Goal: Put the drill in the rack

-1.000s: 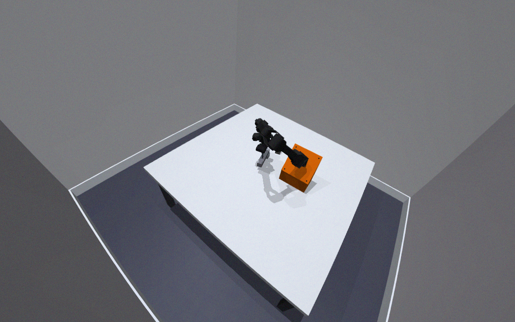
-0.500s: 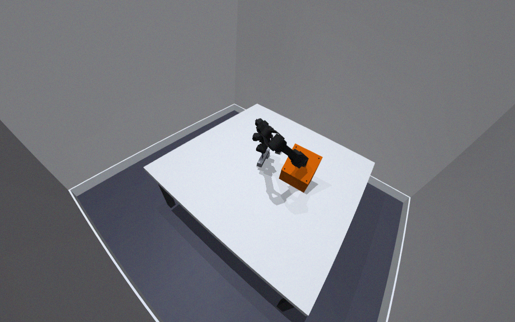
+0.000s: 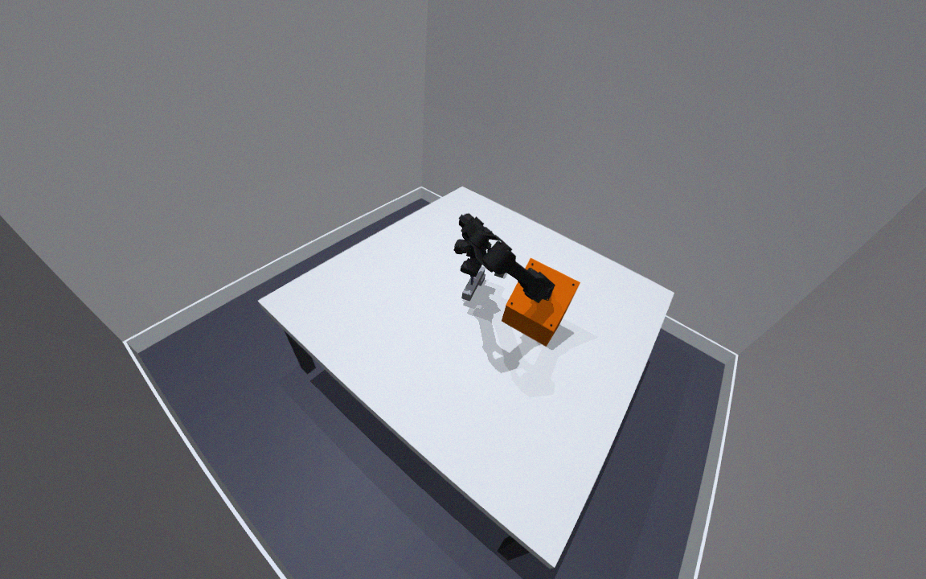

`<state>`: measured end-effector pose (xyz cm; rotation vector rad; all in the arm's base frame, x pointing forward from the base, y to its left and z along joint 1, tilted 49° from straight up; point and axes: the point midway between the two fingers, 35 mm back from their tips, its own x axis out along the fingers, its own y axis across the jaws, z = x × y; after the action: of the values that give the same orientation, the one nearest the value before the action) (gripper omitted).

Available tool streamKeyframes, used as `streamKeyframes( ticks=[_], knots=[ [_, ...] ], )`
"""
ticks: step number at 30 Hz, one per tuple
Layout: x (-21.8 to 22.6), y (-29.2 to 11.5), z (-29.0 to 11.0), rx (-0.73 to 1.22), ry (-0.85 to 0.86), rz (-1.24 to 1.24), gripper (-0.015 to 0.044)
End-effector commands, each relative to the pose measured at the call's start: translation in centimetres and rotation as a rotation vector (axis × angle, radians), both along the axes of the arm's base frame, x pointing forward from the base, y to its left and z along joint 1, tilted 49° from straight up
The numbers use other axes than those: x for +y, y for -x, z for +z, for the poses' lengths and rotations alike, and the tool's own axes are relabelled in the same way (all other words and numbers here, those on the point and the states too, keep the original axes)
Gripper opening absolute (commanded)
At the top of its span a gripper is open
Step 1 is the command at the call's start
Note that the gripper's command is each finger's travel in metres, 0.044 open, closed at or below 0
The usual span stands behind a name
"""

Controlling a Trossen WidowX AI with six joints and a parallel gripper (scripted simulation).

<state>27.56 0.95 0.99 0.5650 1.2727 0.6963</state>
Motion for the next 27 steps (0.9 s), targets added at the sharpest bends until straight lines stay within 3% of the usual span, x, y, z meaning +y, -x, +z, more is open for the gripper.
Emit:
streamKeyframes(
  ticks=[1, 19, 27],
  knots=[
    [1.5, 0.5, -1.1, 0.026, -0.003, 0.038, 0.0000],
    [2.4, 0.4, -1.7, 0.026, -0.004, 0.038, 0.0000],
    [-2.8, 0.3, 2.4, 0.026, 0.002, 0.037, 0.0210]
  ],
)
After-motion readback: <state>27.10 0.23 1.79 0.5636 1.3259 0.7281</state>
